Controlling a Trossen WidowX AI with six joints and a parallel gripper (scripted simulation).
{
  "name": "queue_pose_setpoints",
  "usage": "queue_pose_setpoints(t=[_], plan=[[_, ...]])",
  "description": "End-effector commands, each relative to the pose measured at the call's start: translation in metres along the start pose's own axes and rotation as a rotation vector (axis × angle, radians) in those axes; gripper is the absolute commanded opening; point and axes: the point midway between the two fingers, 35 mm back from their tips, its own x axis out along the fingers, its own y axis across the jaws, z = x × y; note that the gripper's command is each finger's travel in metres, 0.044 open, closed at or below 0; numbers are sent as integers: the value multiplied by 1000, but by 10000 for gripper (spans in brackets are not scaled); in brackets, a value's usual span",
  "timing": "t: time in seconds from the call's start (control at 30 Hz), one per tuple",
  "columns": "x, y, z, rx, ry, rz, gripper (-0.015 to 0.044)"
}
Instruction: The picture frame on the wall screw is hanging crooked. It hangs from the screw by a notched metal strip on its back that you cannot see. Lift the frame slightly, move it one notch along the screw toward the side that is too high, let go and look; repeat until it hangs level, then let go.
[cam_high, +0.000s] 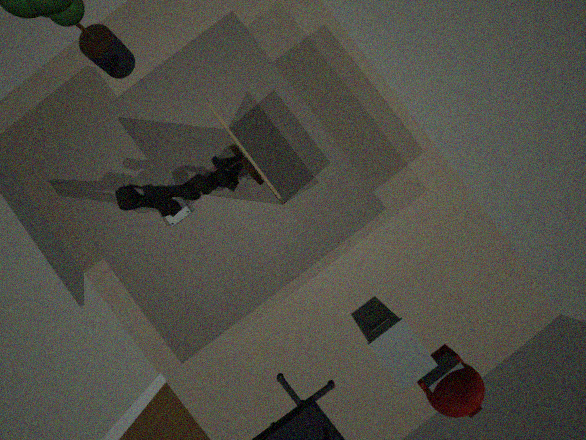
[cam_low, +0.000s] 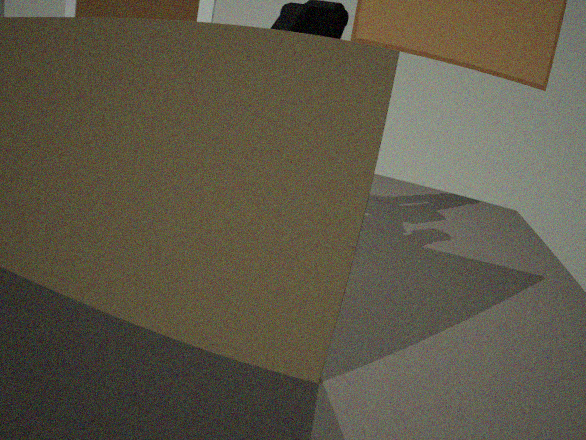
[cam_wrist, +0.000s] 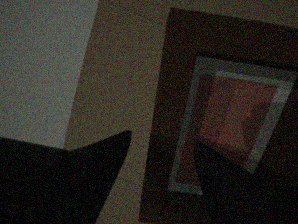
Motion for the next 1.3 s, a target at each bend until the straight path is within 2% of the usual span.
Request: queue_pose_setpoints(t=[0.0,0.4,0.6,0.87,0.93,1.27], plan=[[0,1,1,2,-4,2,260],[0,1,1,2,-4,3,260],[0,1,1,2,-4,3,103],[0,1,1,2,-4,3,49],[0,1,1,2,-4,3,0],[0,2,1,2,-4,3,0]])
